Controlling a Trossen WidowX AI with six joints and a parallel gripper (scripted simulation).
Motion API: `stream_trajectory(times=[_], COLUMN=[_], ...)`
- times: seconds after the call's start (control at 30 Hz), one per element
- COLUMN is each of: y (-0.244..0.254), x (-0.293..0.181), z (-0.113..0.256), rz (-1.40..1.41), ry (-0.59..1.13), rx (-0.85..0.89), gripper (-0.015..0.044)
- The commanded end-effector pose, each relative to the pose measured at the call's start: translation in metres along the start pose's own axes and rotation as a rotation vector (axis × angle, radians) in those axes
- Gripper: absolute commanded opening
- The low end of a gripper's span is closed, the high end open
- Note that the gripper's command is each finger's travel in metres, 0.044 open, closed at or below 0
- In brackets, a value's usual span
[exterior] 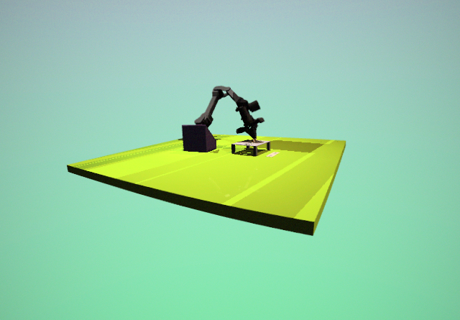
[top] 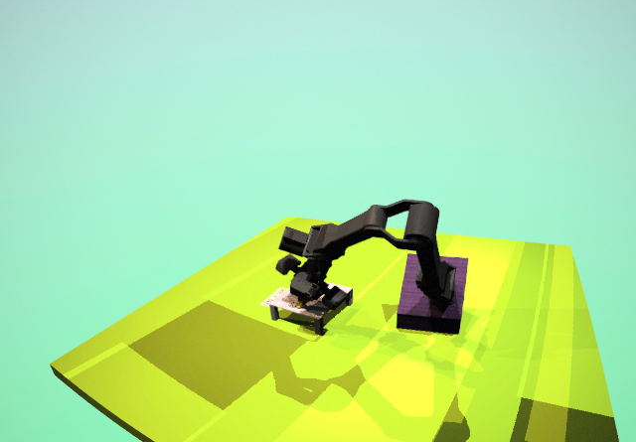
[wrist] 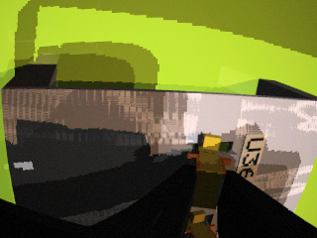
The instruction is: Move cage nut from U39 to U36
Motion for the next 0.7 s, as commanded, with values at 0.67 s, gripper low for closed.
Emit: stream_trajectory(times=[0.67], y=[0.0007], x=[-0.0010], z=[-0.0012], rz=[0.003], ry=[-0.002], rx=[0.015], gripper=[0.0026])
Point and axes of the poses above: the point midway between the two fingers, 35 mm back from their tips, its own z axis back along the fingers, its own y axis across the jaws, x = y × z, the point moved 4 cm from there along z, back along the fingers, and after that the axes turned 5 degrees about z, right-handed, at the moved point
